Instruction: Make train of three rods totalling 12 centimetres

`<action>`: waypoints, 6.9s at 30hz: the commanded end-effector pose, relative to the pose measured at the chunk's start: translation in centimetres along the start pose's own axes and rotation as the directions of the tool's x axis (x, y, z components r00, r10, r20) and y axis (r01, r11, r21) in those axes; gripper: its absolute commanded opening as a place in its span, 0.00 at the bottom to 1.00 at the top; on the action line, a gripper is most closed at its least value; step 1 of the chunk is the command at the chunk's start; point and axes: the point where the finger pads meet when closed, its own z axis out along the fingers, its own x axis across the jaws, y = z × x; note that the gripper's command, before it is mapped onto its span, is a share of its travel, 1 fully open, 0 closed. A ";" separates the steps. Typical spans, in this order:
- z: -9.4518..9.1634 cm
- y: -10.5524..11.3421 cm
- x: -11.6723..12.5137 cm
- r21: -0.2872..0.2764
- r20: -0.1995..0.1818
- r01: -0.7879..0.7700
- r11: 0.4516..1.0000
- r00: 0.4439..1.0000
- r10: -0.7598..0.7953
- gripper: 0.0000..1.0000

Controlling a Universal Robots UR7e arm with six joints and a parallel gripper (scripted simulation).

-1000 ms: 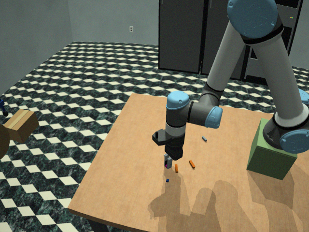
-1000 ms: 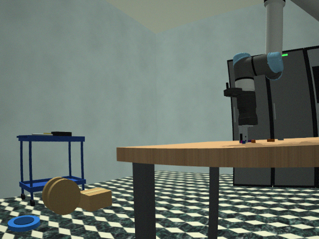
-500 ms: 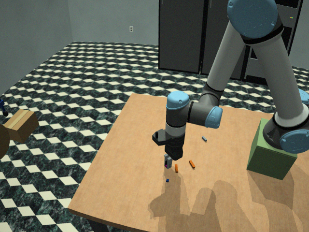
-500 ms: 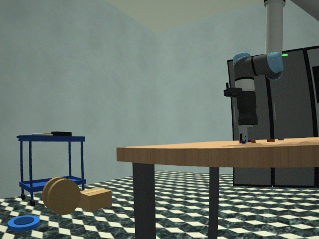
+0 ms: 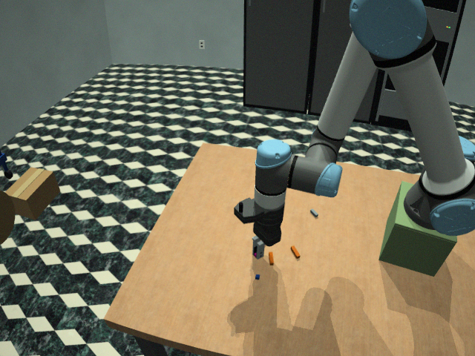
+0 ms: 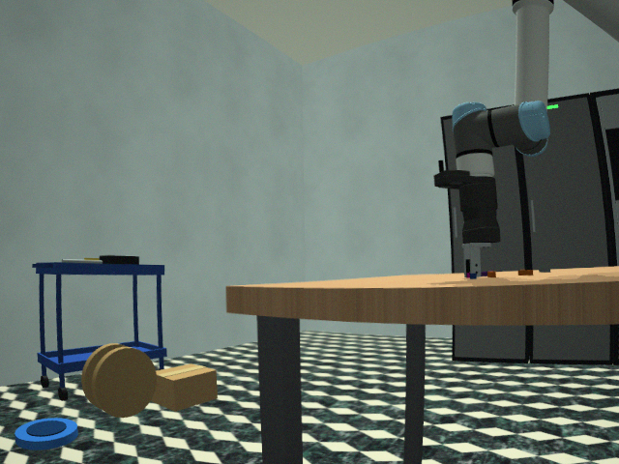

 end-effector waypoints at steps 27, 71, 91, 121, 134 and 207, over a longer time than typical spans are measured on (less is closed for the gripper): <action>-7.8 0.0 0.0 0.001 -0.001 0.000 1.000 1.000 0.000 0.24; -10.0 3.2 3.0 0.000 -0.002 0.269 0.963 0.963 -0.269 0.24; -10.1 10.9 7.7 -0.001 -0.001 0.711 0.703 0.703 -0.711 0.24; -10.1 12.9 8.6 0.000 -0.001 0.792 0.611 0.611 -0.792 0.24; -7.7 12.9 8.6 0.000 -0.001 0.792 0.611 0.611 -0.792 0.24; -1.3 13.0 8.7 0.000 -0.001 0.792 0.610 0.610 -0.792 0.24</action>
